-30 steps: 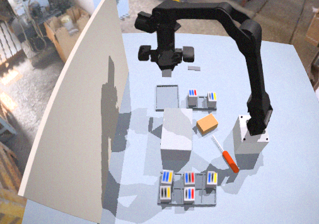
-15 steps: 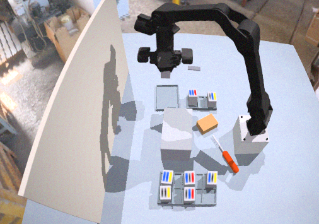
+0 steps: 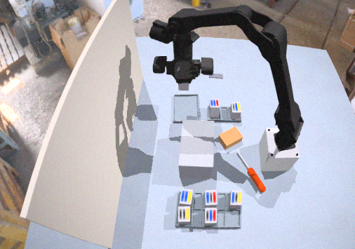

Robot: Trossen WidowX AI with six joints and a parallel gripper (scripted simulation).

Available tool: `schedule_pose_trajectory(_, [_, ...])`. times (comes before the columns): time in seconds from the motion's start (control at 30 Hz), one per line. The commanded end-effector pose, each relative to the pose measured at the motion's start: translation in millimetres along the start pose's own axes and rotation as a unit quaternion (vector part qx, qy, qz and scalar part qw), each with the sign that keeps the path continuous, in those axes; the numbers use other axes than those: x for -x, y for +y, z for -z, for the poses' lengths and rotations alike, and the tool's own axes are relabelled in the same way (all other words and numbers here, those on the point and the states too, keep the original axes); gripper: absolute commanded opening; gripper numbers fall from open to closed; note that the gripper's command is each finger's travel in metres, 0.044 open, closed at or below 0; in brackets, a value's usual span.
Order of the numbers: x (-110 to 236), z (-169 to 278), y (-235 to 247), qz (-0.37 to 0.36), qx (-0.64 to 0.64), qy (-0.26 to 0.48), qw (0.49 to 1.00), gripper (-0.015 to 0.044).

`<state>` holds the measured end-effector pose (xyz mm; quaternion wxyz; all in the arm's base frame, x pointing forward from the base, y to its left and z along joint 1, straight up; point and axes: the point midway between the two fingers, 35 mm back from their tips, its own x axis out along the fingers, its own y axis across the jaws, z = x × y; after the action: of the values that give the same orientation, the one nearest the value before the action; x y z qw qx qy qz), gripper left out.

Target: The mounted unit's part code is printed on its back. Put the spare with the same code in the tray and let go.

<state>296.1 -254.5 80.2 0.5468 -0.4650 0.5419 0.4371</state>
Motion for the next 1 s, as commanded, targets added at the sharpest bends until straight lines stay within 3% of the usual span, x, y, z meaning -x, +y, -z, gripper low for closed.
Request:
schedule_pose_trajectory(0.0, [-8,0,0,-0.003,0.003,-0.002,1.000,0.0000])
schedule_pose_trajectory(0.97, [-42,1,-1,-0.003,0.003,-0.001,1.000,0.0000])
